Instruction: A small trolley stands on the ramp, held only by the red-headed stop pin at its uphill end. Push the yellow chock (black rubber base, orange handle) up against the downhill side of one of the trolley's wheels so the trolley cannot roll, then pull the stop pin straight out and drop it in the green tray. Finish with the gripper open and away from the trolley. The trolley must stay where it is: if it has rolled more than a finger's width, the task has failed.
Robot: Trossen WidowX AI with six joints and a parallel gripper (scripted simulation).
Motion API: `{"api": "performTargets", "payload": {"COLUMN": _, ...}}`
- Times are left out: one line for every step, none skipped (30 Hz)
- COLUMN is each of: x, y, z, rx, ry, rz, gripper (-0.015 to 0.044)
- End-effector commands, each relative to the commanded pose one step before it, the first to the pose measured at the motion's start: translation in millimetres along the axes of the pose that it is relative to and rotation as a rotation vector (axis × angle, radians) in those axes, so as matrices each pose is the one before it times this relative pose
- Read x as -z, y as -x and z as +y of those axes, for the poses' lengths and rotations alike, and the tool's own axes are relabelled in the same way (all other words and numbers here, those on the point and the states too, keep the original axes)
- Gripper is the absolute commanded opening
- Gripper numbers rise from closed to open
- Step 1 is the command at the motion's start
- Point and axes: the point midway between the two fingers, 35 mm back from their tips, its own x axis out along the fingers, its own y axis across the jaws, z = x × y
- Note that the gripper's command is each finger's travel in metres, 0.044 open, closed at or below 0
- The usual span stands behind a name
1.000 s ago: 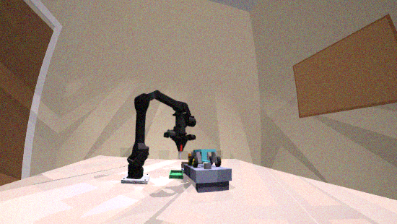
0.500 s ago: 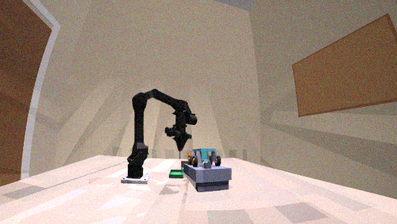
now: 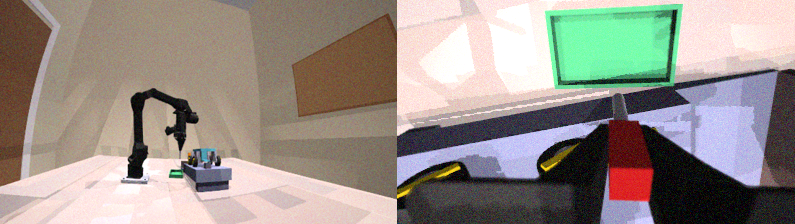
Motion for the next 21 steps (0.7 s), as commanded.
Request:
{"api": "performTargets", "payload": {"x": -1.25, "y": -1.40, "z": 0.42, "rx": 0.01073, "ry": 0.0475, "rz": -0.00558, "gripper": 0.0000}}
{"api": "performTargets", "payload": {"x": 0.00, "y": 0.00, "z": 0.00, "rx": 0.00000, "ry": 0.0000, "rz": 0.00000, "gripper": 0.0000}}
{"api": "performTargets", "payload": {"x": 0.00, "y": 0.00, "z": 0.00, "rx": 0.00000, "ry": 0.0000, "rz": 0.00000, "gripper": 0.0000}}
{"api": "performTargets", "payload": {"x": 0.00, "y": 0.00, "z": 0.00, "rx": 0.00000, "ry": 0.0000, "rz": 0.00000, "gripper": 0.0000}}
{"api": "performTargets", "payload": {"x": -0.35, "y": -0.40, "z": 0.03, "rx": -0.00002, "ry": 0.0000, "rz": -0.00006, "gripper": 0.0000}}
{"api": "performTargets", "payload": {"x": -1.04, "y": -1.19, "z": 0.10, "rx": -0.00007, "ry": 0.0000, "rz": -0.00018, "gripper": 0.0000}}
{"api": "performTargets", "payload": {"x": -1.41, "y": -1.61, "z": 0.14, "rx": -0.00010, "ry": 0.0000, "rz": -0.00025, "gripper": 0.0000}}
{"api": "performTargets", "payload": {"x": -2.13, "y": -2.45, "z": 0.24, "rx": -0.00015, "ry": 0.0000, "rz": -0.00037, "gripper": 0.0000}}
{"api": "performTargets", "payload": {"x": -2.06, "y": -2.37, "z": 0.24, "rx": -0.00014, "ry": 0.0000, "rz": -0.00034, "gripper": 0.0000}}
{"api": "performTargets", "payload": {"x": -2.10, "y": -2.42, "z": 0.26, "rx": -0.00015, "ry": 0.0000, "rz": -0.00035, "gripper": 0.0000}}
{"api": "performTargets", "payload": {"x": -1.95, "y": -2.24, "z": 0.25, "rx": -0.00012, "ry": 0.0000, "rz": -0.00029, "gripper": 0.0000}}
{"api": "performTargets", "payload": {"x": -2.01, "y": -2.30, "z": 0.28, "rx": -0.00012, "ry": 0.0000, "rz": -0.00030, "gripper": 0.0000}}
{"api": "performTargets", "payload": {"x": -1.87, "y": -2.15, "z": 0.28, "rx": -0.00011, "ry": 0.0000, "rz": -0.00028, "gripper": 0.0000}}
{"api": "performTargets", "payload": {"x": -1.45, "y": -1.67, "z": 0.22, "rx": -0.00009, "ry": 0.0000, "rz": -0.00021, "gripper": 0.0000}}
{"api": "performTargets", "payload": {"x": -0.87, "y": -1.00, "z": 0.14, "rx": -0.00005, "ry": 0.0000, "rz": -0.00013, "gripper": 0.0000}}
{"api": "performTargets", "payload": {"x": -0.29, "y": -0.34, "z": 0.05, "rx": -0.00002, "ry": 0.0000, "rz": -0.00004, "gripper": 0.0000}}
{"api": "performTargets", "payload": {"x": 0.00, "y": 0.00, "z": 0.00, "rx": 0.00000, "ry": 0.0000, "rz": 0.00000, "gripper": 0.0000}}
{"api": "performTargets", "payload": {"x": 0.00, "y": 0.00, "z": 0.00, "rx": 0.00000, "ry": 0.0000, "rz": 0.00000, "gripper": 0.0000}}
{"api": "performTargets", "payload": {"x": 0.02, "y": -0.38, "z": -0.06, "rx": 0.00359, "ry": -0.0001, "rz": -0.00030, "gripper": 0.0000}}
{"api": "performTargets", "payload": {"x": 0.07, "y": -1.12, "z": -0.18, "rx": 0.01076, "ry": -0.0004, "rz": -0.00082, "gripper": 0.0000}}
{"api": "performTargets", "payload": {"x": 0.09, "y": -1.40, "z": -0.25, "rx": 0.01302, "ry": -0.0004, "rz": -0.00081, "gripper": 0.0000}}
